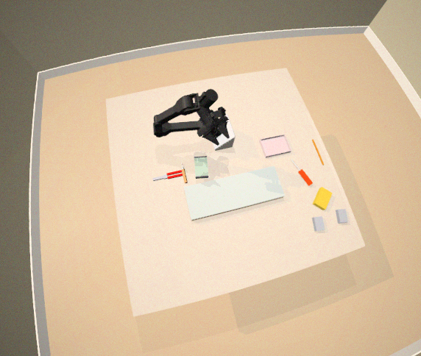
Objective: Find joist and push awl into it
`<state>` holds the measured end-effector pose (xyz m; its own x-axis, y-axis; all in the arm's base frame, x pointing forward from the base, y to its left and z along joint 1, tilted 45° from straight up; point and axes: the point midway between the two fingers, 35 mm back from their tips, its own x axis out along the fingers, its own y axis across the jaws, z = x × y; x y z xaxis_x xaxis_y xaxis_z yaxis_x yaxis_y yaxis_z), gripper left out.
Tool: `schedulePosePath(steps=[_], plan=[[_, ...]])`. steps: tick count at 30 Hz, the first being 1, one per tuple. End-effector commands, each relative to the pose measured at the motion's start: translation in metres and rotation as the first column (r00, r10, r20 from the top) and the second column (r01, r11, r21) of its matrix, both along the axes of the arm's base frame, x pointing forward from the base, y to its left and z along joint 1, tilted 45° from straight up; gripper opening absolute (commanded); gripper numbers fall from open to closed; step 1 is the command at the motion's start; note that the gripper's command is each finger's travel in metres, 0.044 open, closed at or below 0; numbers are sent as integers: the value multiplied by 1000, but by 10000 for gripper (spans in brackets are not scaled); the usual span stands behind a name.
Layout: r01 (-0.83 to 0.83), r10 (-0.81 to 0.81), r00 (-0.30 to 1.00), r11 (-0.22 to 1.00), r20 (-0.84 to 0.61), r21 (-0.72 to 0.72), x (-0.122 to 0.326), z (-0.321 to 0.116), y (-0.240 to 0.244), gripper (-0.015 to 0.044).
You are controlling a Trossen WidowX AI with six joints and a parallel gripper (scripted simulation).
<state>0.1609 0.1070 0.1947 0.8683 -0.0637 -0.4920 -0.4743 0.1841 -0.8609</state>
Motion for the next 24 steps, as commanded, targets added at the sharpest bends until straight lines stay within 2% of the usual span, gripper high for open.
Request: schedulePosePath(steps=[1, 7, 14, 20, 24], plan=[[238, -237, 971, 970, -33, 48, 19, -7, -29, 440], [554, -549, 832, 825, -77, 108, 36, -18, -78, 440], [835, -828, 546, 523, -131, 170, 39, -30, -140, 440], [957, -956, 235, 196, -177, 216, 26, -41, -191, 440], [963, -963, 198, 156, -182, 221, 24, -42, -196, 440]])
